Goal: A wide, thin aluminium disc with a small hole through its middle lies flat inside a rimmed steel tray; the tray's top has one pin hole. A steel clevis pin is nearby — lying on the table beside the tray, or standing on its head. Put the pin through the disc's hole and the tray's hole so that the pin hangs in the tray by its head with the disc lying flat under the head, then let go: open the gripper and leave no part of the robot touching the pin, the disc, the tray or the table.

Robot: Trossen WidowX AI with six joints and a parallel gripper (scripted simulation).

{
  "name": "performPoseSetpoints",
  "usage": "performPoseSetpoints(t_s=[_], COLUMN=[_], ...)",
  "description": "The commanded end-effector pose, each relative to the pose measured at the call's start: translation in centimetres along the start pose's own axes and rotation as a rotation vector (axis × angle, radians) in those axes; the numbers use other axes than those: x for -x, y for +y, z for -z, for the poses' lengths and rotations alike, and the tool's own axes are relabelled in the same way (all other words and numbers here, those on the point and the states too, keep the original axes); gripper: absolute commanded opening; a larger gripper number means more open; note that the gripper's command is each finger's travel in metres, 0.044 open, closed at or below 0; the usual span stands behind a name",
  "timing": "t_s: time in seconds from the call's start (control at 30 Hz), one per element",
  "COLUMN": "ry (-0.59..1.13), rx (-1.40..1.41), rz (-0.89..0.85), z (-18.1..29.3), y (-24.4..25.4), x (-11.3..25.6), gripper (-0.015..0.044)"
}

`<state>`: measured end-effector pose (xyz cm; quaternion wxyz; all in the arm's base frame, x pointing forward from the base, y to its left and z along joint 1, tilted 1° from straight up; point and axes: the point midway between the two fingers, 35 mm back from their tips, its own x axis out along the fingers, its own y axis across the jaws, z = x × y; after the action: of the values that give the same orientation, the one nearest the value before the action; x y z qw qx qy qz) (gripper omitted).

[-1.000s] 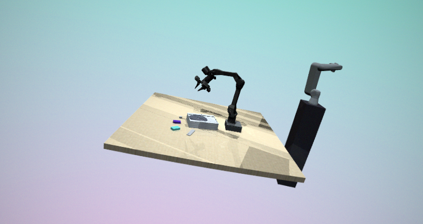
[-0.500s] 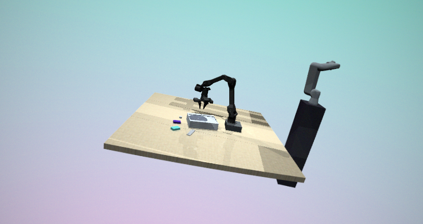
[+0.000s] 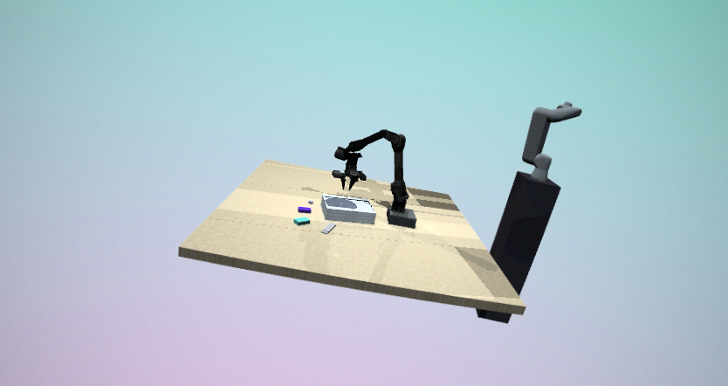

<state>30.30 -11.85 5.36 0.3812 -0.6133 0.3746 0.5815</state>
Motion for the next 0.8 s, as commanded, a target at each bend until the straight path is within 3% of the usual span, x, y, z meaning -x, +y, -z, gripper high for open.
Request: performPoseSetpoints(t_s=[0.0, 0.77], ry=[0.002, 0.002], rx=[0.006, 0.006], rz=[-0.004, -0.005], z=[0.1, 0.3], y=[0.1, 0.2], x=[-0.6, -4.4], gripper=[0.016, 0.016])
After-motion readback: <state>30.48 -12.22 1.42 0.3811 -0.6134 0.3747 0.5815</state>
